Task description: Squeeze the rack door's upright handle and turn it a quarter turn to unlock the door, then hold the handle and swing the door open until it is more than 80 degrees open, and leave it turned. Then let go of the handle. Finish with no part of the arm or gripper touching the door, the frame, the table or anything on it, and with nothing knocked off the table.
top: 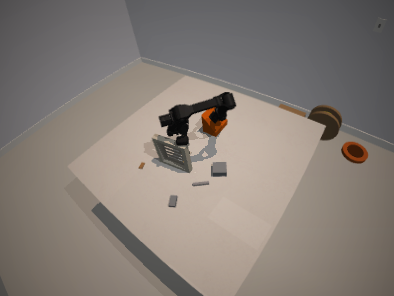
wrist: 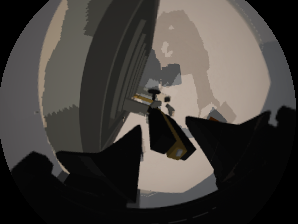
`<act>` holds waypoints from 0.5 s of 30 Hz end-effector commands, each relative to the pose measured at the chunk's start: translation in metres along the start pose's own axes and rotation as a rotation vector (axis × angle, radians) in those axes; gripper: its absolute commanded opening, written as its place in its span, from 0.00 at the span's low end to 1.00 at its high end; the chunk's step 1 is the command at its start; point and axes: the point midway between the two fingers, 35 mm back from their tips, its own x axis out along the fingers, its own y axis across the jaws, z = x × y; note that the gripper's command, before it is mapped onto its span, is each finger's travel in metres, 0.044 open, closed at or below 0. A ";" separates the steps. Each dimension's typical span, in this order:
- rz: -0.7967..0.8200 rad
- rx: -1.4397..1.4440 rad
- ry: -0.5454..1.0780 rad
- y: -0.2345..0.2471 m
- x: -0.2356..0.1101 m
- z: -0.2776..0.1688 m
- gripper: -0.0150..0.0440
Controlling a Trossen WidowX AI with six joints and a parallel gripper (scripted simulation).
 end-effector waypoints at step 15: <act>0.001 0.678 -0.004 0.000 0.001 0.001 0.73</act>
